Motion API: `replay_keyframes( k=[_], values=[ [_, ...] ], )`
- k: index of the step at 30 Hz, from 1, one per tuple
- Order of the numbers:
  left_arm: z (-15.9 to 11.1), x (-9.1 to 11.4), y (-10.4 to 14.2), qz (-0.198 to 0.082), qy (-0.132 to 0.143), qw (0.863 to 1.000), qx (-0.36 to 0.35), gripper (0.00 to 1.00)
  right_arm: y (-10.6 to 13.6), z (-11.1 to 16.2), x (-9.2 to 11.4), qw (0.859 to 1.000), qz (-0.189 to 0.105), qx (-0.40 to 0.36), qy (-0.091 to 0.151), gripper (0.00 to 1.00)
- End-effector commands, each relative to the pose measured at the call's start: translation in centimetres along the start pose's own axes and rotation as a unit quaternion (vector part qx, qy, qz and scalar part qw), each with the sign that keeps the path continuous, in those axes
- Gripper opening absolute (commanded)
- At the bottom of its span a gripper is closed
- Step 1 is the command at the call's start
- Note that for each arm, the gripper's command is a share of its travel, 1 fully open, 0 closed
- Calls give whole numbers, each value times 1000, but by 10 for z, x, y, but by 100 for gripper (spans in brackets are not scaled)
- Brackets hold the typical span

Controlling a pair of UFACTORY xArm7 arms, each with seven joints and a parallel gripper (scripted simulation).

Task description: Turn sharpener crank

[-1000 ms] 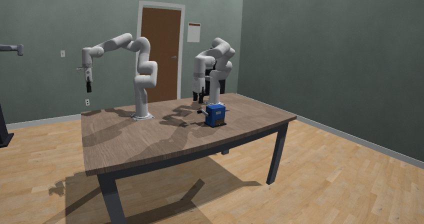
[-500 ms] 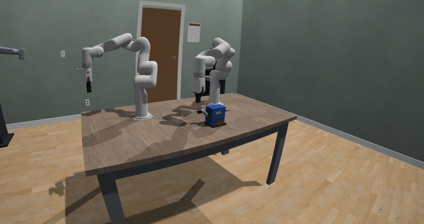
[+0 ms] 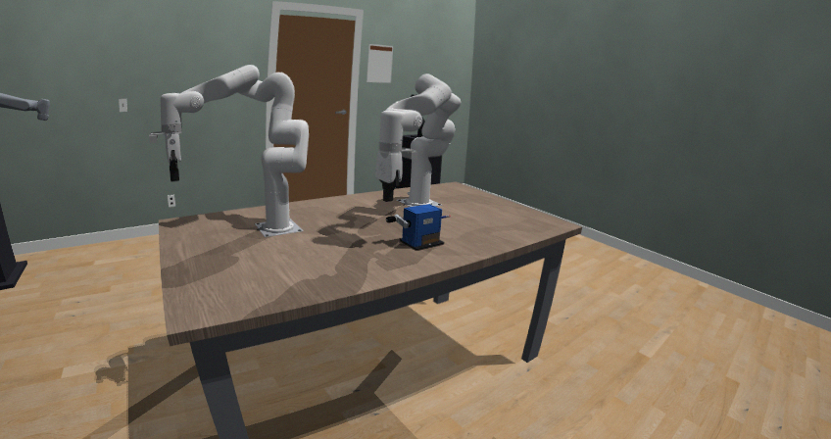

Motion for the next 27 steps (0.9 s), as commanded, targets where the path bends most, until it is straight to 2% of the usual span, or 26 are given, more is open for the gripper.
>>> replay_keyframes(
  k=[1, 8, 13, 21, 23, 27],
  values=[
    [0, 2, 1, -3, 1, 1000, 0, 0, -1, 0, 1, 1000, 2, 0, 0, 100],
    [0, 2, 1, -2, 1, 1000, 16, 0, -1, 0, 1, 1000, 2, 0, 0, 100],
    [-1, 0, 1, 0, 1, 998, 70, 0, -1, 0, 1, 1000, 2, 0, 0, 100],
    [-2, -2, 1, 3, 0, 984, 179, 0, -1, 0, 1, 1000, 2, 0, 0, 100],
    [-2, -2, 1, 3, 0, 984, 179, 0, -1, 0, 1, 1000, 2, 0, 0, 100],
    [-2, -4, 1, 5, 1, 969, 246, 0, -1, 0, 1, 1000, 2, 0, 0, 100]
  ],
)
Point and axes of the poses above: on each arm, the point where the finger pads meet when closed, its own x axis back along the fingers, its own z axis across the jaws, y = z × x, the point moved 5 cm from there along x, back along the fingers, and after that the axes turned 15 degrees about x, right-handed, at the moved point
